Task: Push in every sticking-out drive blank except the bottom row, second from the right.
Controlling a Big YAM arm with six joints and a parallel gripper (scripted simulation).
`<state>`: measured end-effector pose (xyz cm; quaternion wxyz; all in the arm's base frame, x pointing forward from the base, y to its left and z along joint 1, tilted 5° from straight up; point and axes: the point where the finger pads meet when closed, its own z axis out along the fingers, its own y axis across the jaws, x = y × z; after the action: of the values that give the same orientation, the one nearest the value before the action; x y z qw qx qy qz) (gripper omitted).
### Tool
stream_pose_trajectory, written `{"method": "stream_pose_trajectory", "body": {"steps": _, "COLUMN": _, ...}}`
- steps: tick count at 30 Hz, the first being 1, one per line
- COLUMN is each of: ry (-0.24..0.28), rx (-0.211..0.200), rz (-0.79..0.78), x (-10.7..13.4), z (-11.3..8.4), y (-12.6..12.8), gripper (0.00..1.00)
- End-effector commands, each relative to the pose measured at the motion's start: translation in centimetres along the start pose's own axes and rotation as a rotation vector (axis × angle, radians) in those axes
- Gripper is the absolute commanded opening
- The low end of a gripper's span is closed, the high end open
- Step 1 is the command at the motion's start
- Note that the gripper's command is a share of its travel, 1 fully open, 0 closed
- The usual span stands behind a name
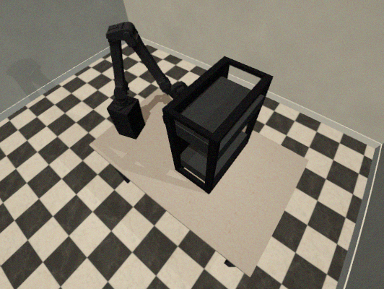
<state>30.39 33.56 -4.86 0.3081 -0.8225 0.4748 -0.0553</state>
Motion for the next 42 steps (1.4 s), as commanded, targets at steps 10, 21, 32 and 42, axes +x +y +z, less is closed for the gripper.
{"method": "stream_pose_trajectory", "body": {"steps": 10, "ry": -0.003, "rx": 0.008, "rz": 0.0, "x": -0.1, "z": -0.1, "y": -0.4, "gripper": 1.0}}
{"method": "stream_pose_trajectory", "body": {"steps": 21, "ry": -0.007, "rx": 0.022, "rz": -0.001, "x": -0.4, "z": 0.0, "y": -1.1, "gripper": 1.0}}
{"method": "stream_pose_trajectory", "body": {"steps": 32, "ry": -0.007, "rx": 0.022, "rz": -0.001, "x": -0.4, "z": 0.0, "y": -1.1, "gripper": 1.0}}
{"method": "stream_pose_trajectory", "body": {"steps": 42, "ry": 0.003, "rx": 0.056, "rz": 0.005, "x": 0.1, "z": -1.1, "y": -1.3, "gripper": 1.0}}
